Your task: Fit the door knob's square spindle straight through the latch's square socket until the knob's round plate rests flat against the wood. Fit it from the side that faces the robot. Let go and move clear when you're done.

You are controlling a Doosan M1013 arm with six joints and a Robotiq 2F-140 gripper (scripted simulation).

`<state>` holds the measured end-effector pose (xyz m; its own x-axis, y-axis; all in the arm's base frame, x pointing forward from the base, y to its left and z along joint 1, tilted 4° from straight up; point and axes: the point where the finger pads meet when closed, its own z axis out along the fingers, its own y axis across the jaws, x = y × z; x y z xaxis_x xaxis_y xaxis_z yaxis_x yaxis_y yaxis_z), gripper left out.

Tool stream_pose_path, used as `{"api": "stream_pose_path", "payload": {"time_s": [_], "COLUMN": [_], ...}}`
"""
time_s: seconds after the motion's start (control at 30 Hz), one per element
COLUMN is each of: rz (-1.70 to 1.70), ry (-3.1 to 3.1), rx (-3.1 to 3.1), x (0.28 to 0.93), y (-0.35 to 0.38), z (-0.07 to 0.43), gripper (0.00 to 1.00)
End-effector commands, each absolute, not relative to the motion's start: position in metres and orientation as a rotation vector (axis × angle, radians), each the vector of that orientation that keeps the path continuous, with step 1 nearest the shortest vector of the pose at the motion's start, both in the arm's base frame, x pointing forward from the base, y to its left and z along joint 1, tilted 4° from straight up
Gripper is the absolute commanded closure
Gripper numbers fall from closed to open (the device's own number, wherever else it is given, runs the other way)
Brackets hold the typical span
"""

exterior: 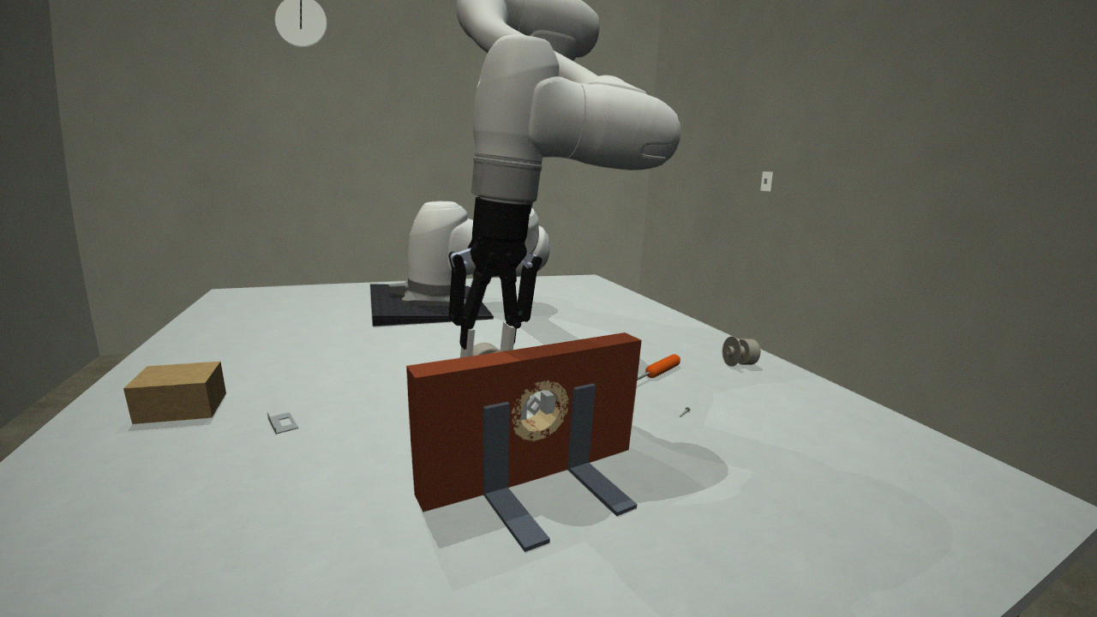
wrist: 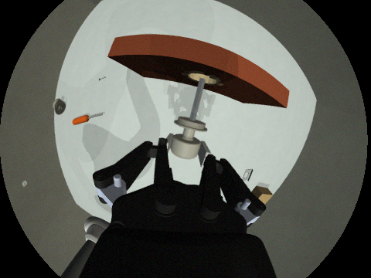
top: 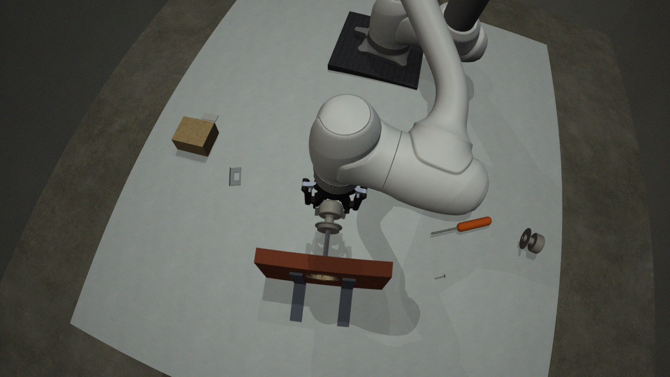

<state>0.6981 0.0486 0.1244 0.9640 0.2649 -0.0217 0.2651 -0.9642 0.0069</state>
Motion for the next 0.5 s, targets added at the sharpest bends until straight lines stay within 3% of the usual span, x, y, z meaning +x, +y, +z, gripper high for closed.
{"api": "stream_pose_path", "payload": {"time_s": [0.0, 0.47], "rz": [-0.032, -0.032], "ry": [0.419, 0.419], "rx": [3.104, 3.104], "x": [0.6981, 0.7019], "y": [0.0486, 0.0496], "z": [0.1246, 0.1248], "gripper": [0.58, 0.58]}}
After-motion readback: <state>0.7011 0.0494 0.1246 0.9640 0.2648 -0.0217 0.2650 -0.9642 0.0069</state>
